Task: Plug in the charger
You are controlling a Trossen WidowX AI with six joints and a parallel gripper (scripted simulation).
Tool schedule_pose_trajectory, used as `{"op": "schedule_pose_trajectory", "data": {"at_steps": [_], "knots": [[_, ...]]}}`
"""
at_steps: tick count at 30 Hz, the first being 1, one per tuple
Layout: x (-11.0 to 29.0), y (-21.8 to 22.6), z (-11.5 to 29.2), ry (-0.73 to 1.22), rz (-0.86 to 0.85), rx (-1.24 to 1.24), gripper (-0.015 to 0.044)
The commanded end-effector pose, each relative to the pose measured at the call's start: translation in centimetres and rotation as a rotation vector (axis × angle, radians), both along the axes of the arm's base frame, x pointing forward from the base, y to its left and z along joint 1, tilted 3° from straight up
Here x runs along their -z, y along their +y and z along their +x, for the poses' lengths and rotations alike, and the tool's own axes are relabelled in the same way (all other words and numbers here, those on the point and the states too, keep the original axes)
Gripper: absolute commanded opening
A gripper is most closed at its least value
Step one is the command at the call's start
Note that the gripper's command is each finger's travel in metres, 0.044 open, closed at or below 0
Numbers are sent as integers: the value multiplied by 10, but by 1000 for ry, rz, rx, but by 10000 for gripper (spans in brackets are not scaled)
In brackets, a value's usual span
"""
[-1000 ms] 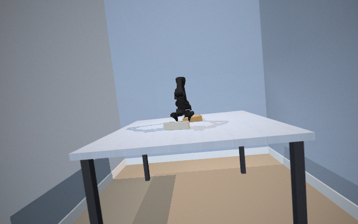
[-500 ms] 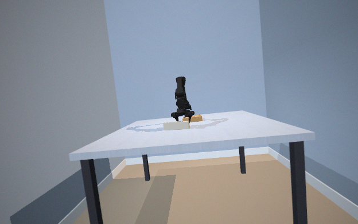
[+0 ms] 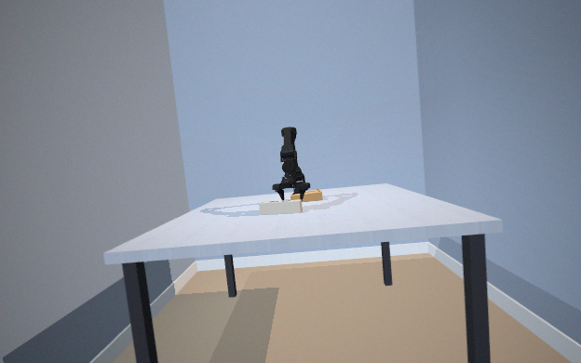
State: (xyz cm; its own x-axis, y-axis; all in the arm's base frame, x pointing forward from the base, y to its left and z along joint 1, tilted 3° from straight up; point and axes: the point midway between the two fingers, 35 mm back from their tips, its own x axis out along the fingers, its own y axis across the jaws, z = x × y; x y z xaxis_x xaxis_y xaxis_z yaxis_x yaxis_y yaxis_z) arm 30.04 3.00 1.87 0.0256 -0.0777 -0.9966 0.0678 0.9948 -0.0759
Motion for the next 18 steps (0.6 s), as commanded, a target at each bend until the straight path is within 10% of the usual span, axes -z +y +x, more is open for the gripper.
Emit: {"op": "schedule_pose_trajectory", "data": {"at_steps": [1, 18], "knots": [[-29, 3, 10, -228, -40, 50, 440], [-65, 4, 16, -507, -48, 137, 440]]}}
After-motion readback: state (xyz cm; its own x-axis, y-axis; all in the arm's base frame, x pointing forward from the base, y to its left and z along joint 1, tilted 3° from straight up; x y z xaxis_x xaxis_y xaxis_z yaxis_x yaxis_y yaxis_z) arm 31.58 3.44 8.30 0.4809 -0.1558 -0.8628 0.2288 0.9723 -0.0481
